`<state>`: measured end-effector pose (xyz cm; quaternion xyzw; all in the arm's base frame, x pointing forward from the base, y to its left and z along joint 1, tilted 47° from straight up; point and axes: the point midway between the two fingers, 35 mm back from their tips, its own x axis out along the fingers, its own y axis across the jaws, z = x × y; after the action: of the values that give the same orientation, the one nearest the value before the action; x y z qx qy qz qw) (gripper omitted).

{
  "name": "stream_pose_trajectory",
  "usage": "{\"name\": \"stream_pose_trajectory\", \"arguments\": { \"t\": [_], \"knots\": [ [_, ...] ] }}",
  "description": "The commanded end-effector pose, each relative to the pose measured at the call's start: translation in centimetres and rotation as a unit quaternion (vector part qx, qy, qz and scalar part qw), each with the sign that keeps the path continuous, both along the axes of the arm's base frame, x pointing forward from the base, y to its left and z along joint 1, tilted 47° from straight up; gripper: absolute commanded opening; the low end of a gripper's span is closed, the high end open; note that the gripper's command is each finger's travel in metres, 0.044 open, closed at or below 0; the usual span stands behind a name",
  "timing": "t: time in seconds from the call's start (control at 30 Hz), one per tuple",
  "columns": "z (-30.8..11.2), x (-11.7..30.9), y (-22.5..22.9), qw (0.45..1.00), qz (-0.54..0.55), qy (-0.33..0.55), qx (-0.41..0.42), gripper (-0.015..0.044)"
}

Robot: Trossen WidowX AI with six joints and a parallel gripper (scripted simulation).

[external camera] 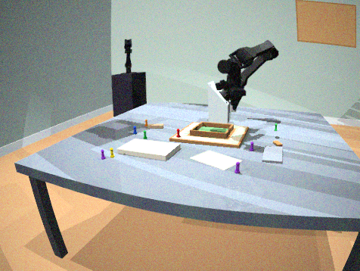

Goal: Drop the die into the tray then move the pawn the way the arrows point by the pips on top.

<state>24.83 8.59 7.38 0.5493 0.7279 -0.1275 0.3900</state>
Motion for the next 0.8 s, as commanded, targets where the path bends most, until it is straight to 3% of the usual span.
{"name": "stream_pose_trajectory", "arguments": {
  "t": [0.0,0.47,0.67,0.77],
  "knots": [
    [-2.0,0.8,-1.0,0.999,-0.028,0.033,-0.004,0.0000],
    [-7.8,2.1,-4.0,0.986,-0.110,0.122,-0.006,0.0000],
    [-8.1,2.1,-4.1,0.985,-0.113,0.127,-0.009,0.0000],
    [-8.4,1.8,-3.9,0.985,-0.106,0.130,-0.047,0.0000]
  ]
}}
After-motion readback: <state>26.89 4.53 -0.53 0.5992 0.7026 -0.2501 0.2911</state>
